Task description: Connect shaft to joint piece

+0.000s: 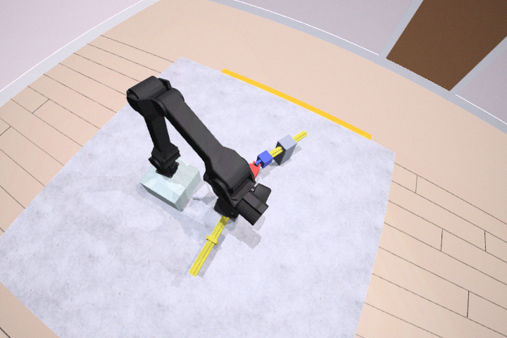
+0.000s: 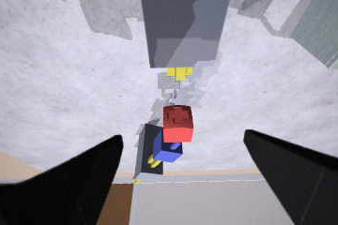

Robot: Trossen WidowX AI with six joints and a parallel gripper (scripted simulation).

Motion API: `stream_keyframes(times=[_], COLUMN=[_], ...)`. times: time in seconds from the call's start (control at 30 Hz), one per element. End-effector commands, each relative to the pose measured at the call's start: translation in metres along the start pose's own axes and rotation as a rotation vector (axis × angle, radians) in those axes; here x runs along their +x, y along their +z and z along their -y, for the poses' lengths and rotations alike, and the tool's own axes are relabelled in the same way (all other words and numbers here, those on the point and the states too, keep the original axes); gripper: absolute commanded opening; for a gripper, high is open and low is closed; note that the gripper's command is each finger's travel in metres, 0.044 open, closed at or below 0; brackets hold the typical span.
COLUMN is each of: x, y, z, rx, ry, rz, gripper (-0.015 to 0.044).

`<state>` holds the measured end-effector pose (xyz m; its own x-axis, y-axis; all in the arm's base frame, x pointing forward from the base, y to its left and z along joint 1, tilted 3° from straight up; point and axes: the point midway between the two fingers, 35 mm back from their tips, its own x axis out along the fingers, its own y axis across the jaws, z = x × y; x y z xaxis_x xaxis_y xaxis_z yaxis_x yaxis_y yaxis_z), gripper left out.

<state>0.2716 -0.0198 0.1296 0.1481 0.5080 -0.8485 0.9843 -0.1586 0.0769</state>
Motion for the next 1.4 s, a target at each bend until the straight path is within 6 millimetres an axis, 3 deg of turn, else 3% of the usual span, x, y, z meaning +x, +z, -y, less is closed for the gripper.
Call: stream_keyframes(times=[0.0, 0.67, 1.37], x=[0.001, -0.038, -0.088], y=[0.001, 0.076, 0.159], z=[0.001, -0.017, -0.011], rx=[0.012, -0.572, -1.219], ry=[-0.001, -0.011, -0.246], rz=[-0.007, 0.217, 0.391], gripper=[0.044, 0.044, 0.044])
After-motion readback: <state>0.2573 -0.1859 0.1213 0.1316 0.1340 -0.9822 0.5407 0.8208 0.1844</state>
